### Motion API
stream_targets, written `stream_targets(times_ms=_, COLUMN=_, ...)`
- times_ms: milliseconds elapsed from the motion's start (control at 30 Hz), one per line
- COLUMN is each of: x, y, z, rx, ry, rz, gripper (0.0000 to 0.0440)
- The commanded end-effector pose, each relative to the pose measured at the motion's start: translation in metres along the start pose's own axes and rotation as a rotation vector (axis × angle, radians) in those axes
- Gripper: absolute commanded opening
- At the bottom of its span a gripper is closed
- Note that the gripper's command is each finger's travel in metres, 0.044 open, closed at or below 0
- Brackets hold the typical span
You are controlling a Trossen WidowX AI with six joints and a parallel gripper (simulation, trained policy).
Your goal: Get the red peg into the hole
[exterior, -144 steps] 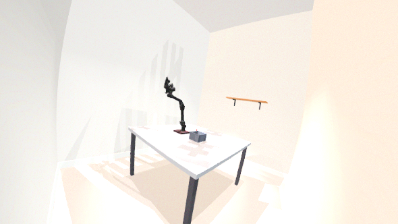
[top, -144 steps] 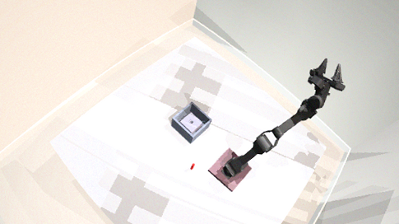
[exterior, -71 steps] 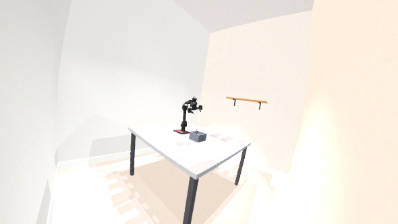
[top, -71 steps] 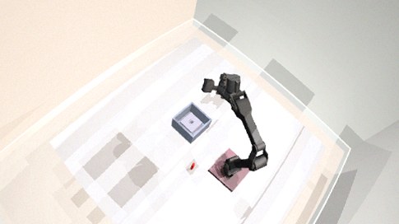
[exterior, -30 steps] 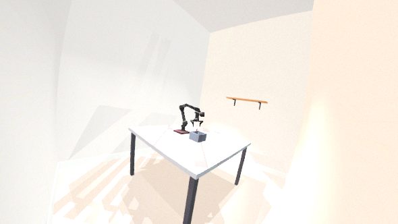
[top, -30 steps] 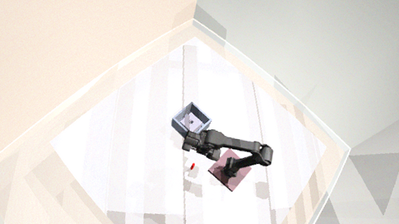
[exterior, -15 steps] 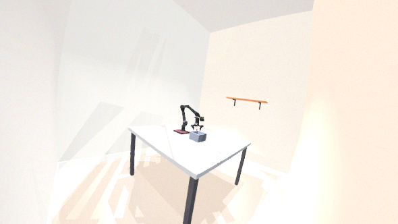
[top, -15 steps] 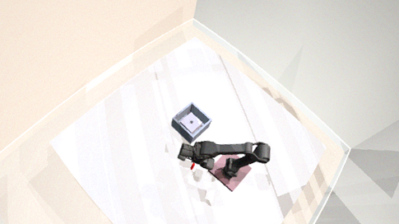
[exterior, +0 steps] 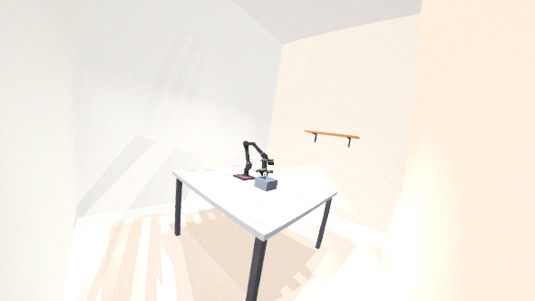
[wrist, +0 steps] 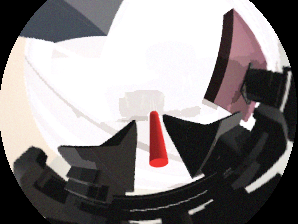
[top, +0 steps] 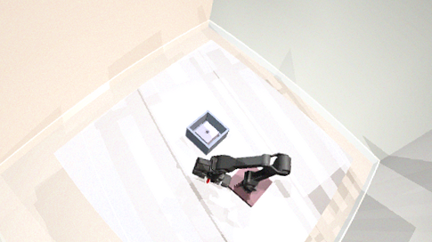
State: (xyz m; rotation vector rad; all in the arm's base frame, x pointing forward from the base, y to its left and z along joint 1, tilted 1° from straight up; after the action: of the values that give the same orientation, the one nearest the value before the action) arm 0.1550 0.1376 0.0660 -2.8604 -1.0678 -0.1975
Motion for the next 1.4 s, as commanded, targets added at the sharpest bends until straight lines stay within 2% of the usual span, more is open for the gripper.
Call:
stream_targets(times_ms=0, x=0.000, y=0.000, z=0.000, rx=0.022, ry=0.000, rz=-0.003, gripper=0.0105)
stream_targets(times_ms=100, x=0.000, y=0.001, z=0.000, rx=0.040, ry=-0.003, rz=-0.004, gripper=0.0029)
stream_targets(times_ms=200, x=0.005, y=0.005, z=-0.008, rx=0.017, ry=0.021, rz=-0.026, gripper=0.0021)
stream_targets(times_ms=833, x=0.040, y=0.054, z=-0.088, rx=-0.165, ry=0.127, rz=-0.133, gripper=0.0000)
stream_targets(times_ms=1367, x=0.050, y=0.126, z=-0.108, rx=-0.279, ry=0.129, rz=-0.053, gripper=0.0000)
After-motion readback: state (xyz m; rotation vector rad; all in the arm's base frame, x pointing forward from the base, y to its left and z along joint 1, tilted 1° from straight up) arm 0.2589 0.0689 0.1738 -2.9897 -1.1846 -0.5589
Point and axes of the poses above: the point midway between the two fingers, 35 mm back from their tips, its own z axis out along the fingers, its own x axis across the jaws, y = z × x, the point moved 3 cm from there along -z, back along the fingers, and after that the axes turned 10 degrees about -z, right-handed, at the moved point
